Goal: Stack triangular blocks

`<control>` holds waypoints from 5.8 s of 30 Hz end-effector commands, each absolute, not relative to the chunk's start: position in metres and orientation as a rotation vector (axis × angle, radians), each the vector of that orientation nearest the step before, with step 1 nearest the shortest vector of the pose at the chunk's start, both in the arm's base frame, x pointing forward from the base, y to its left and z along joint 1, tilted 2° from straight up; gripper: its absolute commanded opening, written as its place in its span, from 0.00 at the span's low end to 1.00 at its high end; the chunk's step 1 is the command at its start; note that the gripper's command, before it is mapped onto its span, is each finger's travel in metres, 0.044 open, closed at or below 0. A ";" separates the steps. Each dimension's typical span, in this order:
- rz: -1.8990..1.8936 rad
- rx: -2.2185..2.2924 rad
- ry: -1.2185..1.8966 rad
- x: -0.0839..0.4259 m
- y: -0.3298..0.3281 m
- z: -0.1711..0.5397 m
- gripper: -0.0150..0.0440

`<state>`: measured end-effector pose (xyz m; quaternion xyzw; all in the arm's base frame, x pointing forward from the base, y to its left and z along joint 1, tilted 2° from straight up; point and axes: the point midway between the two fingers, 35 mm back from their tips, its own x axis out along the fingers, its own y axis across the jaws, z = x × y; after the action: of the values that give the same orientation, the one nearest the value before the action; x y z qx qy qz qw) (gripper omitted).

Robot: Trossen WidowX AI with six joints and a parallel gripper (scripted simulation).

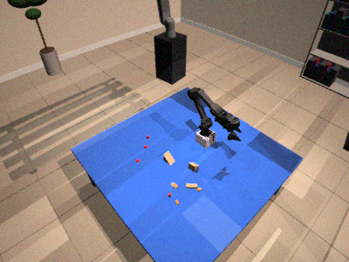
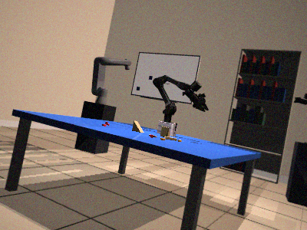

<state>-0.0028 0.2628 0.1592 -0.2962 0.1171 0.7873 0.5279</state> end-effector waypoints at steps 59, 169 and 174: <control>1.326 -0.931 0.872 0.333 -0.145 0.042 1.00; 0.931 -1.503 1.477 0.331 -0.058 -0.008 0.25; 0.848 -1.588 1.568 0.331 -0.049 -0.008 0.25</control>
<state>0.3321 -0.0531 -0.0065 -0.6076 0.5962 0.3508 0.3903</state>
